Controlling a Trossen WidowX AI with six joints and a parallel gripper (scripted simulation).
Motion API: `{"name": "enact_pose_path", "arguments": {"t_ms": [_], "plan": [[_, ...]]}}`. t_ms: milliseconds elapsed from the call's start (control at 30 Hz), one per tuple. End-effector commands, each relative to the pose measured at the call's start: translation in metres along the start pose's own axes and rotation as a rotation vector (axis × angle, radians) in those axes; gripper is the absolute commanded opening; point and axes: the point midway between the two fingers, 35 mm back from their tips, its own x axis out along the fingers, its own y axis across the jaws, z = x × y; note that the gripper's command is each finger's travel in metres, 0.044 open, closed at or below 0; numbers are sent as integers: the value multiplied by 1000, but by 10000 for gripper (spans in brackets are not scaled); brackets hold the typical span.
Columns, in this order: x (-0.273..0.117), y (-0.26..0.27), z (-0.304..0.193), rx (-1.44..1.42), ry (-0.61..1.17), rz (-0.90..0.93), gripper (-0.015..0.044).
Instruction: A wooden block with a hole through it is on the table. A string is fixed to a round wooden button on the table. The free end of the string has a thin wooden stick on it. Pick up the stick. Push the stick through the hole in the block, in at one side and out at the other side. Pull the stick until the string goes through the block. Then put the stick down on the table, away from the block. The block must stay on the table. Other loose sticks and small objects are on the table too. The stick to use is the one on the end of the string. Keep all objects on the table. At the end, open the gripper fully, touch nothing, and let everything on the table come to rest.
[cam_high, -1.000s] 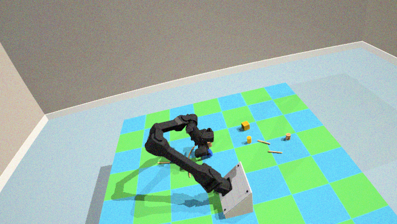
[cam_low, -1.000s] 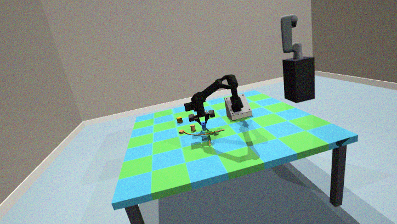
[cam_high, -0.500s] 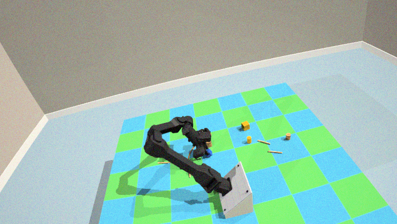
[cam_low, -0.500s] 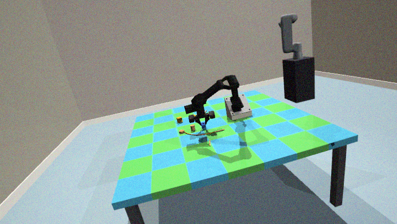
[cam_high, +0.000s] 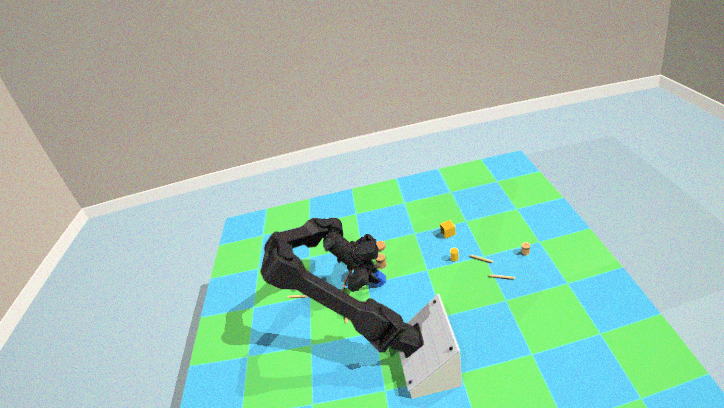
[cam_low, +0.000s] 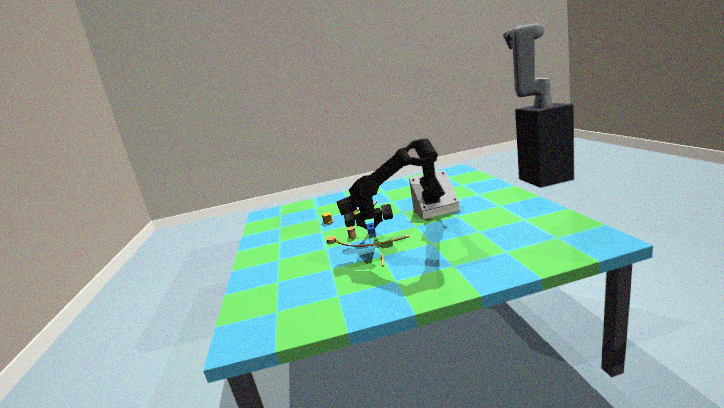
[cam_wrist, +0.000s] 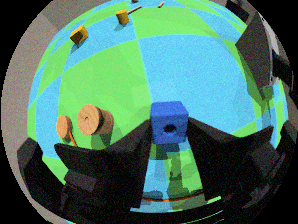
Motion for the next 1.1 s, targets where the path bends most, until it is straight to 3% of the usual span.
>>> {"name": "enact_pose_path", "arguments": {"t_ms": [0, 733, 1033, 1067], "plan": [[-1, 2, -4, 0, -58, 3, 0], [-2, 1, -23, 3, -367, -1, 0], [-4, 0, -20, 2, -324, -5, 236], [-12, 1, -21, 2, -324, -4, 243]]}}
